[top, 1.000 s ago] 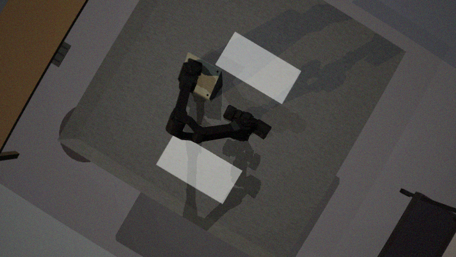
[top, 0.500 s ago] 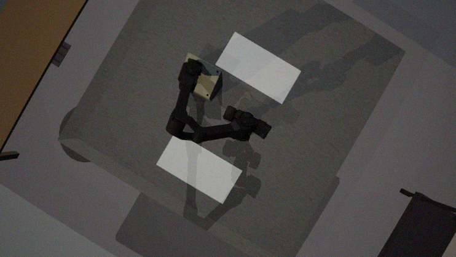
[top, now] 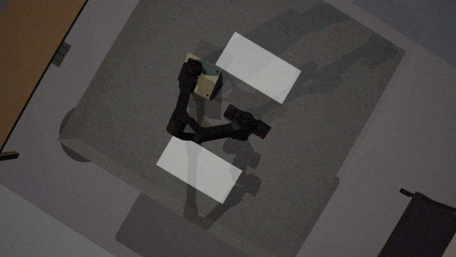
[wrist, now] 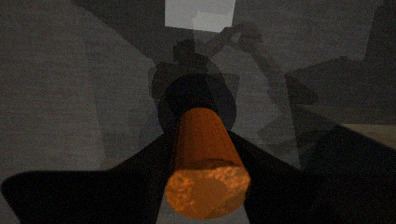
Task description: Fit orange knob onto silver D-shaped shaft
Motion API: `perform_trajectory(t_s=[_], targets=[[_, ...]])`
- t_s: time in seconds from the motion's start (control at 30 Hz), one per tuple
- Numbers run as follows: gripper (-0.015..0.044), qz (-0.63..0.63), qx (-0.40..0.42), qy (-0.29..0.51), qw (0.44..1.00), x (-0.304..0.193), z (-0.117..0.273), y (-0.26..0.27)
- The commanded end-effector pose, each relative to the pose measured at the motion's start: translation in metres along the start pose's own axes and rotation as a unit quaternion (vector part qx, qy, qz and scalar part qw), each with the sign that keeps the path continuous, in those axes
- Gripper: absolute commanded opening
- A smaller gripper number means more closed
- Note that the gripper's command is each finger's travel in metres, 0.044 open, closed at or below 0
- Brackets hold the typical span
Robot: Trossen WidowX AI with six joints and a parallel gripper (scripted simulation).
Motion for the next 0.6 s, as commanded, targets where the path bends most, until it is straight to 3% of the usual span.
perform_trajectory(t_s=[0.0, 0.47, 0.57], targets=[[0.0, 0.009, -0.004, 0.002, 1.0, -0.0009, -0.0036, -0.0021], [0.0, 0.018, 0.0, 0.0, 1.0, 0.0002, -0.0058, 0.0002], [0.0079, 0.018, 0.0, 0.0, 1.0, 0.0002, -0.0058, 0.0002]])
Point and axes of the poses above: the point midway between the two fingers, 35 mm back from their tips, its own z axis back along the fingers, its own y axis across the jaws, x = y × z, the point moved 10 cm from there along z, back along the fingers, and after that the axes turned 14 degrees about -z, right-handed, at the moved point
